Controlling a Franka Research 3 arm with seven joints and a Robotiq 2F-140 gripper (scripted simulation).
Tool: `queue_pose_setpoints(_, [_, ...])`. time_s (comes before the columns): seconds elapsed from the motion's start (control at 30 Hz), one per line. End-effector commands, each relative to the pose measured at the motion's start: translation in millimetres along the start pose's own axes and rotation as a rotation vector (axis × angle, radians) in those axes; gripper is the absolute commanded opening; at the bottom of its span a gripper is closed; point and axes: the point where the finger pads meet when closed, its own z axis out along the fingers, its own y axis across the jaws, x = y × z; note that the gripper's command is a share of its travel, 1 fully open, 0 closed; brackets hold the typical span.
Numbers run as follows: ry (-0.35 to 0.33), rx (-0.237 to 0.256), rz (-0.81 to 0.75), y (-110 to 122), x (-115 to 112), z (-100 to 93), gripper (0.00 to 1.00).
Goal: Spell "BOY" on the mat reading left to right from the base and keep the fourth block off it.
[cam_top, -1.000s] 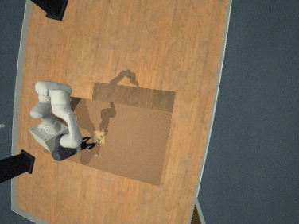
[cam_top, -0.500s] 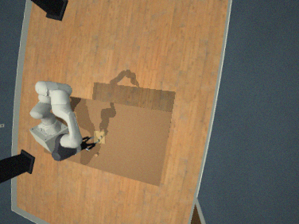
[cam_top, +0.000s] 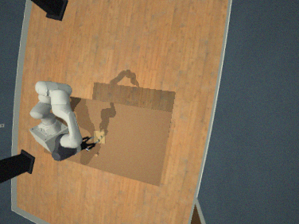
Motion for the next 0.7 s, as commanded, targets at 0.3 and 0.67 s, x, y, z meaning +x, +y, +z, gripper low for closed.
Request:
queue_pose_setpoints(0.3, [0.002, 0.0, 0.008, 0, -1, 5.7, 0.37])
queue_pose_setpoints(0.67, [0.002, 0.0, 0.008, 0, -1, 16.9, 0.37])
